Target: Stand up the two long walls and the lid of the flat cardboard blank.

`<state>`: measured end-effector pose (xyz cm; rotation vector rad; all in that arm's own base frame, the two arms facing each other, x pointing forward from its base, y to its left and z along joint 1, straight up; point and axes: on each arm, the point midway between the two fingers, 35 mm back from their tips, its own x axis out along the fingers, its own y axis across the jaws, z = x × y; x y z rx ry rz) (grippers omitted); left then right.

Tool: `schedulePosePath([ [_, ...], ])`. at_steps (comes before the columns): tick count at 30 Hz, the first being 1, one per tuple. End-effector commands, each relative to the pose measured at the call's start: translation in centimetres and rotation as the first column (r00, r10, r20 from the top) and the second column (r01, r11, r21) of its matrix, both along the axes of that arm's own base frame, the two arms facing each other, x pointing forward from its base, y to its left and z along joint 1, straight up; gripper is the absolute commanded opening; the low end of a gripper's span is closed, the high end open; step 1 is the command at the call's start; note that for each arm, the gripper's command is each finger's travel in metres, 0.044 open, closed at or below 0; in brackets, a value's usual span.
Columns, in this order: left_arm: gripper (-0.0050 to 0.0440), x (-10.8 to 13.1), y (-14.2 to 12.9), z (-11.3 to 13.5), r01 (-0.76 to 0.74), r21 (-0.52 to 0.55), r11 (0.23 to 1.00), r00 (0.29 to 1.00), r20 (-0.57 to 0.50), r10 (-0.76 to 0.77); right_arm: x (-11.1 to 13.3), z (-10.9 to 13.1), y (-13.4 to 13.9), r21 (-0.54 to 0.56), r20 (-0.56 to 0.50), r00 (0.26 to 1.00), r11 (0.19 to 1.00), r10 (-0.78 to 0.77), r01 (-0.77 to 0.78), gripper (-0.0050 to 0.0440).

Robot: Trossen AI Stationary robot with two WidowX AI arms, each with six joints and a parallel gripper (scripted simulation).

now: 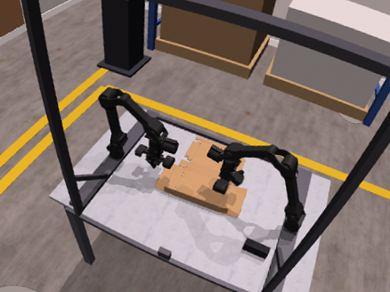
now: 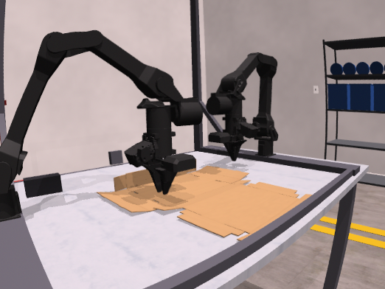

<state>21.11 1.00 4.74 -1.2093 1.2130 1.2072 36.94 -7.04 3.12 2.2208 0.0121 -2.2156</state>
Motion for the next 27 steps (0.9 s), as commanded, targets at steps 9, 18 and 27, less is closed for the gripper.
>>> schedulePosePath([
  [9, 0.0000, 3.5, 1.3, 1.2, -0.003, 0.004, 1.000, 1.000, 0.020, 0.003, 0.3, 0.6, -0.1, -0.005, 0.025, 1.000, 1.000, -0.005, 0.005, 0.0095],
  [18, 0.0000, 9.8, 4.6, 1.7, -0.003, 0.006, 1.000, 1.000, 0.024, 0.002, 0.3, 0.6, -0.1, -0.005, 0.025, 1.000, 1.000, -0.005, 0.005, 0.0095],
  [27, 0.0000, 9.8, 4.6, 1.7, -0.003, 0.006, 1.000, 1.000, 0.024, 0.002, 0.3, 0.6, -0.1, -0.005, 0.025, 1.000, 1.000, 0.000, 0.000, 0.0095],
])
